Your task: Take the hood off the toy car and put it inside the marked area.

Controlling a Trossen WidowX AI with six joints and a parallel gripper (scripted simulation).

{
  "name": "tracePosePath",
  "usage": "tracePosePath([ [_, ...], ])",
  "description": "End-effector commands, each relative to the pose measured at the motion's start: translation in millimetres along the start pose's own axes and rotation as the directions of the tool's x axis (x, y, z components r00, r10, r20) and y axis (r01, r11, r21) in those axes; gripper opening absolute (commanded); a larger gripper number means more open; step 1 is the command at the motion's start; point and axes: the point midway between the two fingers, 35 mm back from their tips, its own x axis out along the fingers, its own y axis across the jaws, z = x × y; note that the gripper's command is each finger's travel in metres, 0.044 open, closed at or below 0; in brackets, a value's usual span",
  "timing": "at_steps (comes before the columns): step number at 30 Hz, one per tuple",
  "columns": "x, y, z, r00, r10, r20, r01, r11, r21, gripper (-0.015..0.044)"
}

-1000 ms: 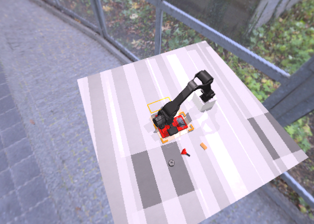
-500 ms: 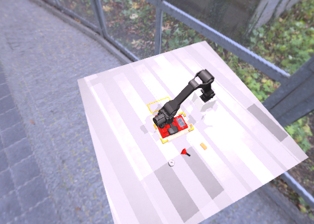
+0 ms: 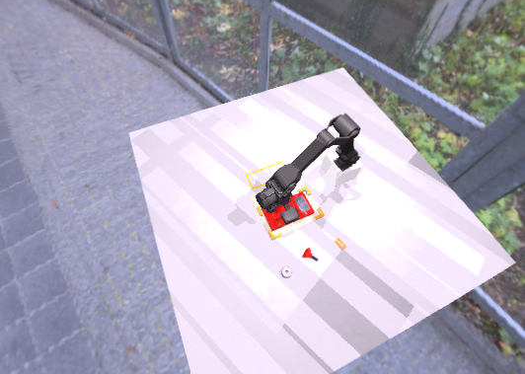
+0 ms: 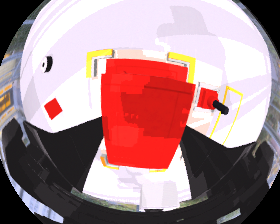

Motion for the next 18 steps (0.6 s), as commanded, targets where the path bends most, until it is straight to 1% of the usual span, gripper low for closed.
tracePosePath([
  [1,-23,1,5,1.0,0.004,0.022,-0.004,1.0,-0.006,0.0],
  [4,-38,1,5,1.0,0.004,0.022,-0.004,1.0,-0.006,0.0],
  [6,-39,1,4,1.0,0.004,0.022,-0.004,1.0,-0.006,0.0],
  [7,-31,0,3,1.0,0.003,0.017,-0.003,1.0,0.0,0.0],
  [8,-31,-3,3,1.0,0.002,0.018,-0.002,1.0,0.001,0.0],
  [18,-35,-57,6,1.0,-0.007,0.03,0.007,1.0,0.023,0.0],
])
